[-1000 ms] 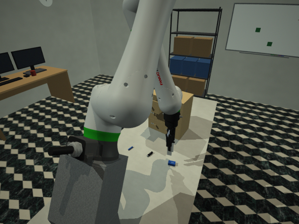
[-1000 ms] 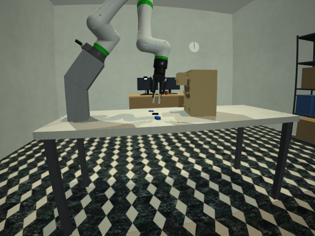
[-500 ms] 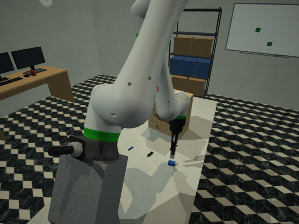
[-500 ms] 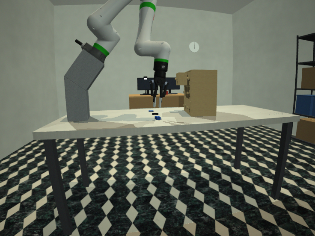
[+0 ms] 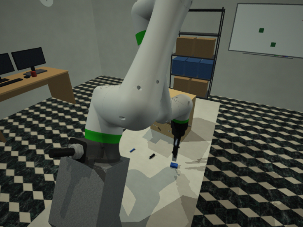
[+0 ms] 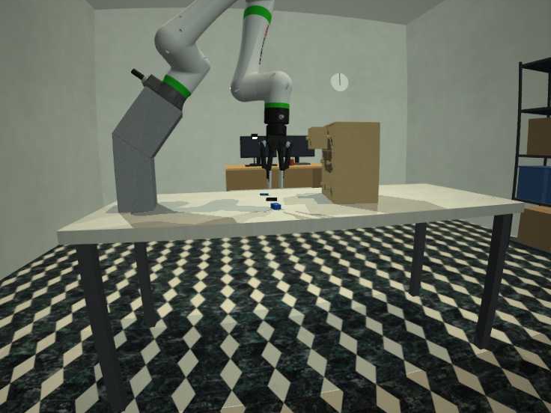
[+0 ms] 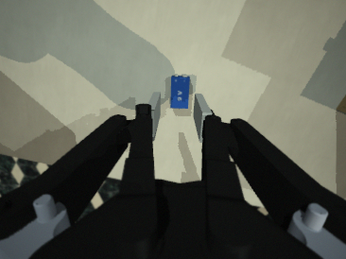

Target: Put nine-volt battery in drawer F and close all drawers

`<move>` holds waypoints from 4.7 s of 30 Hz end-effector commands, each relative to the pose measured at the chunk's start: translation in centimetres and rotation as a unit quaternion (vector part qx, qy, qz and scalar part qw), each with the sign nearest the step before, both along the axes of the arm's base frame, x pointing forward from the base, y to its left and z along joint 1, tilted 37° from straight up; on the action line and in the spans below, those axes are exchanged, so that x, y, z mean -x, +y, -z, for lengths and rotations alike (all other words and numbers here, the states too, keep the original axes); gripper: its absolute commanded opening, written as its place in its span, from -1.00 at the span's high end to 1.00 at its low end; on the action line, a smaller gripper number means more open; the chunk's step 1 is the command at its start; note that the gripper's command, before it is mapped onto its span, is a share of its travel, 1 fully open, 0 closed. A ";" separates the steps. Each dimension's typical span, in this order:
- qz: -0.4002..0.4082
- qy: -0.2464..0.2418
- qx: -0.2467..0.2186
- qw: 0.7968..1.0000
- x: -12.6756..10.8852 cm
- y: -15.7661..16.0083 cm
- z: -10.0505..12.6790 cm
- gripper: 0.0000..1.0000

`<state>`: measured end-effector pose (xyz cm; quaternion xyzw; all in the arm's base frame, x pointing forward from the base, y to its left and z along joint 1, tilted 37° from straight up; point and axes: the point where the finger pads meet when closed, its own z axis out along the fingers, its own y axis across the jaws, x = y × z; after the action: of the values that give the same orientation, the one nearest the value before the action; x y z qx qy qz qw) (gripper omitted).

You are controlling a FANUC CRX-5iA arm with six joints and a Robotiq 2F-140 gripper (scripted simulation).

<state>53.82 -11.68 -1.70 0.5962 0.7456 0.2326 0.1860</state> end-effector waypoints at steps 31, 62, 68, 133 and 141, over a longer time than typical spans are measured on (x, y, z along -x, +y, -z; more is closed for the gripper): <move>0.003 -0.020 0.004 1.000 -1.4 0.3 1.8 0.49; 0.003 -0.020 0.004 1.000 -3.2 0.7 4.3 0.49; 0.003 -0.020 0.004 1.000 -3.2 0.7 4.3 0.49; 0.003 -0.020 0.004 1.000 -4.6 1.0 6.2 0.73; 0.003 -0.020 0.004 1.000 -3.8 0.8 5.2 0.73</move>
<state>58.28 -10.71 -7.68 0.5932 0.7406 0.2407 0.2039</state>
